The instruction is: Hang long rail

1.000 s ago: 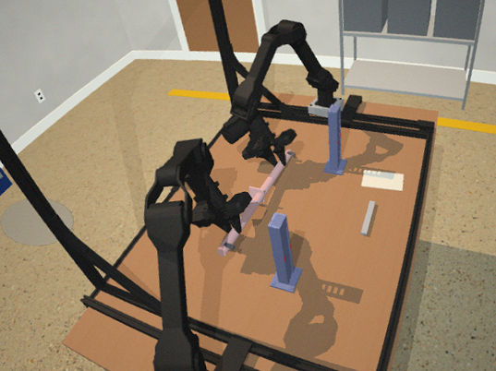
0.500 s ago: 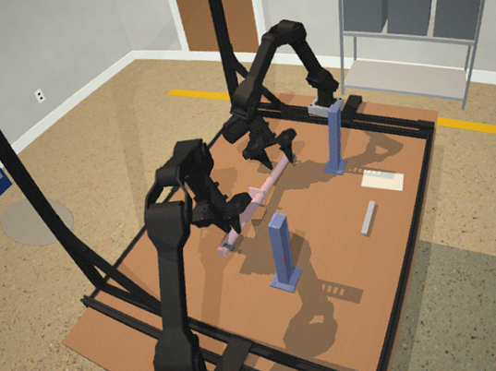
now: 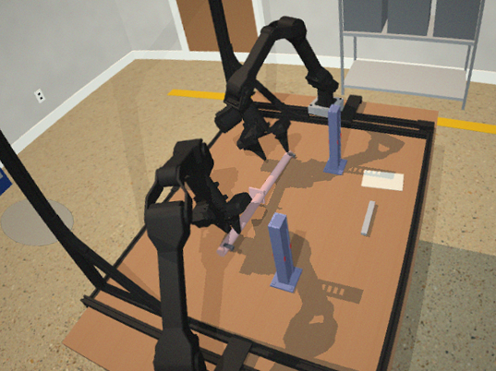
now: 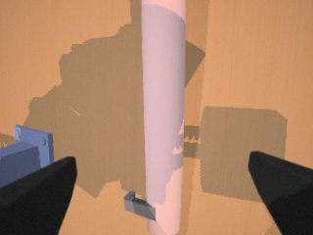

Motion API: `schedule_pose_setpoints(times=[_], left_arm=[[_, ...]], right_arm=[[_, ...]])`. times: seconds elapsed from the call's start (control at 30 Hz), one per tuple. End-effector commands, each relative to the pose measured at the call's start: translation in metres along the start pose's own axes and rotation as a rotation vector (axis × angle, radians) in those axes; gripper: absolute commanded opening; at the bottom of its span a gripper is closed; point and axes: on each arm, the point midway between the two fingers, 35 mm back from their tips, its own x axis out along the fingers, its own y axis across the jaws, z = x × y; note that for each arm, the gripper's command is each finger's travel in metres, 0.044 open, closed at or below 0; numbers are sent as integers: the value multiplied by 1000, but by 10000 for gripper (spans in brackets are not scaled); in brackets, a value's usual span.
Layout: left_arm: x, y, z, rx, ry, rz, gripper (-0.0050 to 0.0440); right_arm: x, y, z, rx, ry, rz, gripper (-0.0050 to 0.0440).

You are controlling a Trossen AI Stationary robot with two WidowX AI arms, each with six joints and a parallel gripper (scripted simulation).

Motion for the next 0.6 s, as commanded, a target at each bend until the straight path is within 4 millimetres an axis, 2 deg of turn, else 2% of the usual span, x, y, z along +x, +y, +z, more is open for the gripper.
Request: schedule_pose_setpoints(times=[0.0, 0.33, 0.57], left_arm=[[-13, 2, 1, -9, -6, -7, 440], [-12, -1, 4, -9, -6, -7, 440], [-11, -1, 4, 145, -4, -1, 272]], right_arm=[[-1, 1, -1, 2, 4, 4, 0], [-1, 1, -1, 2, 4, 4, 0], [-1, 1, -1, 2, 4, 4, 0]])
